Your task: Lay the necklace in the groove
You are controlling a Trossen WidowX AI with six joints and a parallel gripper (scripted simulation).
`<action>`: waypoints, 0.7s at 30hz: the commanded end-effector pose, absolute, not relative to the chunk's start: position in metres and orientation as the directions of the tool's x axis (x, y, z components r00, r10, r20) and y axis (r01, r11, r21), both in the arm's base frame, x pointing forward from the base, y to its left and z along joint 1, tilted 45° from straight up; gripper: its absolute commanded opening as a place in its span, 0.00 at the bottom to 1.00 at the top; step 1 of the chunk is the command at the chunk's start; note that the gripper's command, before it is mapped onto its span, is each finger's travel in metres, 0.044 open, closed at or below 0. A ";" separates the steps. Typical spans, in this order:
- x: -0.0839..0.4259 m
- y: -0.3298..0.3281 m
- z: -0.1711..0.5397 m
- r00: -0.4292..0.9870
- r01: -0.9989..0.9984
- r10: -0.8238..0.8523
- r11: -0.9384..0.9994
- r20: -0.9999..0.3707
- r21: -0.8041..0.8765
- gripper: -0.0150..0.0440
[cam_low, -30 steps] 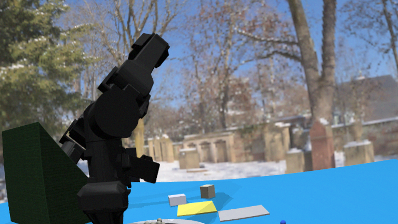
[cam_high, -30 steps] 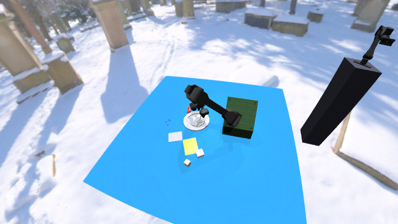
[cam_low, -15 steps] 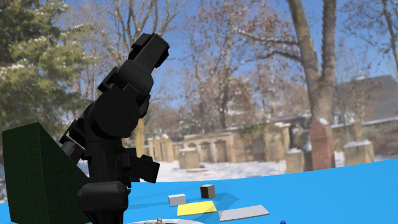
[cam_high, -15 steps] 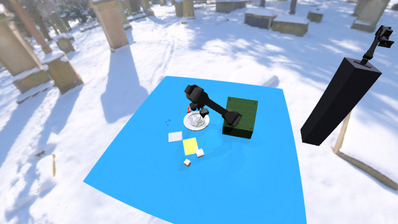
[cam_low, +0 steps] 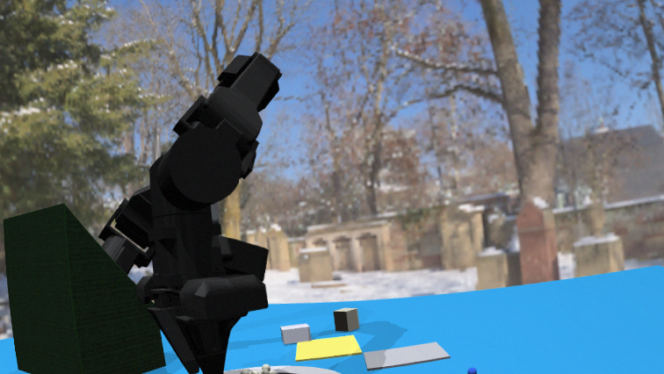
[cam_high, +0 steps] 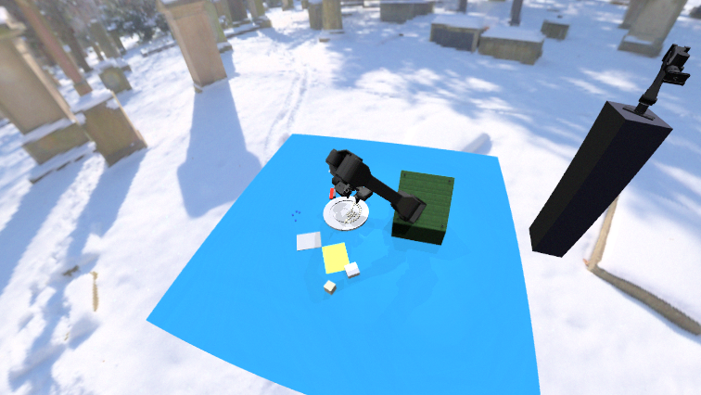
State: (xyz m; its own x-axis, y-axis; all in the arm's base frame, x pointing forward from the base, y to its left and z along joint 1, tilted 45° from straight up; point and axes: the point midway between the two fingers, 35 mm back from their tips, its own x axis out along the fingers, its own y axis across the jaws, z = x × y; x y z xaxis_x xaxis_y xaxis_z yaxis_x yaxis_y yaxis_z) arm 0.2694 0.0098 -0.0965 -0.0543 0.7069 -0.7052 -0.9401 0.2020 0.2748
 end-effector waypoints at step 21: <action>0.270 0.013 -0.084 -0.051 -0.998 0.698 -0.051 -0.714 0.021 0.46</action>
State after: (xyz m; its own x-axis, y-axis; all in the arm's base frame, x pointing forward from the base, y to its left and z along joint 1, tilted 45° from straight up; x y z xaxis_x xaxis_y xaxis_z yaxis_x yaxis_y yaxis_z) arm 0.2695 0.0142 -0.0846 -0.0531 0.6978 -0.7143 -0.9983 -0.0534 0.0220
